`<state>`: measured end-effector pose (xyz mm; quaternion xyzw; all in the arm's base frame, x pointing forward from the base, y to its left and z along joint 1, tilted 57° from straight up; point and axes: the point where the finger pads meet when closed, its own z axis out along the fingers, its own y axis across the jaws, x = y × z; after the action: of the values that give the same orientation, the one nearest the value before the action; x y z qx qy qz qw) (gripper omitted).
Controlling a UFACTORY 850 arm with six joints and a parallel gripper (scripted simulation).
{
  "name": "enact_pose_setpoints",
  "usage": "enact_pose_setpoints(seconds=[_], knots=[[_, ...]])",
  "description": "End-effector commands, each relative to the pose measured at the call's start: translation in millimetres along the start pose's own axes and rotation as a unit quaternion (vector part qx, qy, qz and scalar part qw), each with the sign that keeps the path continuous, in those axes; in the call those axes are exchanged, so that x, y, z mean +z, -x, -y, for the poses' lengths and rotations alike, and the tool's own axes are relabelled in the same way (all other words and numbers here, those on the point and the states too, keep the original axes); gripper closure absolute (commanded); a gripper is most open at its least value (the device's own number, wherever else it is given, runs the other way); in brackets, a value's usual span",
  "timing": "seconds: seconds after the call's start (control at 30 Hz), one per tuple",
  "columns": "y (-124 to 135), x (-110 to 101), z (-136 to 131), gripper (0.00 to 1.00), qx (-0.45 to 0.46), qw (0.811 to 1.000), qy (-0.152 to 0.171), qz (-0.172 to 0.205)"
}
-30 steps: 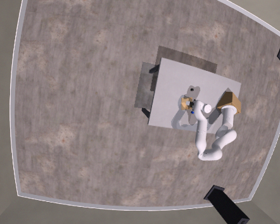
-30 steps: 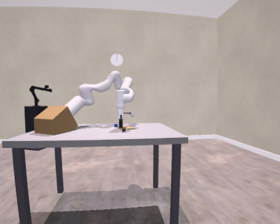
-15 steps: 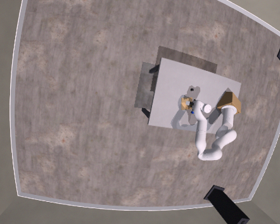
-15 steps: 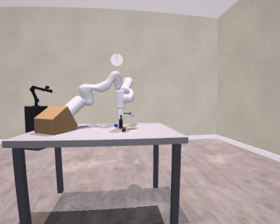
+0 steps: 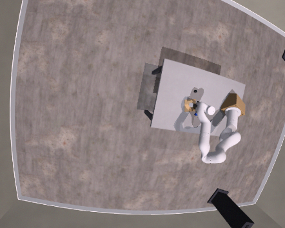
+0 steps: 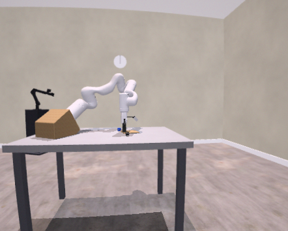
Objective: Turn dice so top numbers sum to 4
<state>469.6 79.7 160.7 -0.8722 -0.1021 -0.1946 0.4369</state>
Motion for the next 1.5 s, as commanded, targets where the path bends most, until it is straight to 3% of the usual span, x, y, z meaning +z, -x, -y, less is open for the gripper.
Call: enact_pose_setpoints(seconds=[0.0,0.43,0.93,1.47], knots=[[-0.5,-0.4,-0.2,0.79,0.000,1.000,0.000,0.000],[-0.5,-0.4,-0.2,0.79,0.000,1.000,0.000,0.000],[-0.5,-0.4,-0.2,0.58,0.000,1.000,0.000,0.000],[-0.5,-5.5,-0.2,0.58,0.000,1.000,0.000,0.000]])
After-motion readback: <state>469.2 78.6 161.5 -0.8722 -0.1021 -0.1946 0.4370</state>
